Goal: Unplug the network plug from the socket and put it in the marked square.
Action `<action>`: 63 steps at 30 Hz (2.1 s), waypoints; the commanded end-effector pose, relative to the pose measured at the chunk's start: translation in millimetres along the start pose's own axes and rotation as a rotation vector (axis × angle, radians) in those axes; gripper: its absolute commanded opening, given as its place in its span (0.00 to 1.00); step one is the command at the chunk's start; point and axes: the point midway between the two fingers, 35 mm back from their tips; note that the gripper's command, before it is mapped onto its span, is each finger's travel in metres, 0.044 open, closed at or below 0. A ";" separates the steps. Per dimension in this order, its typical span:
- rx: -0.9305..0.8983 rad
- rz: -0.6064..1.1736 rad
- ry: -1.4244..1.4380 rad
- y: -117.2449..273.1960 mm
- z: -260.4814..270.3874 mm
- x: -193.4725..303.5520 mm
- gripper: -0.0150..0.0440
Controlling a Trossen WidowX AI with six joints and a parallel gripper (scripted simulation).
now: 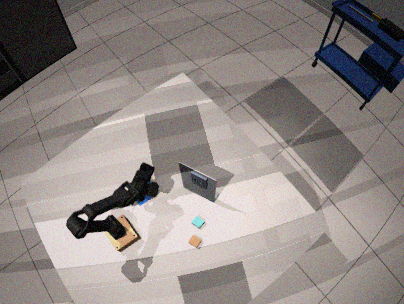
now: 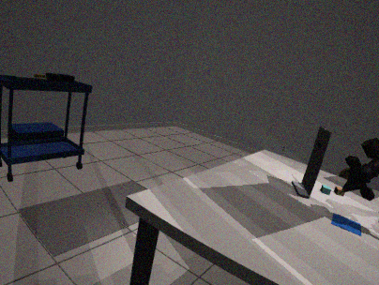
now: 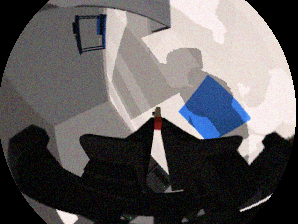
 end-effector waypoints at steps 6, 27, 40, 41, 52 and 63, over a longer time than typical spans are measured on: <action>0.081 -0.041 0.035 -1.5 -20.8 17.2 0.25; 0.200 -0.114 0.120 -2.3 -57.9 37.6 0.25; 0.200 -0.114 0.120 -13.6 -66.5 36.0 0.25; 0.200 -0.114 0.120 -14.4 -67.3 35.9 0.25; 0.200 -0.113 0.120 -22.8 -75.4 34.7 0.25; 0.200 -0.113 0.120 -30.2 -84.0 33.8 0.25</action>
Point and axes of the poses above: the point midway between the two fingers, 35 mm back from their tips, its own y axis back along the fingers, its own z axis across the jaws, x = y × z, and after that the axes turned 7 degrees about y, right-handed
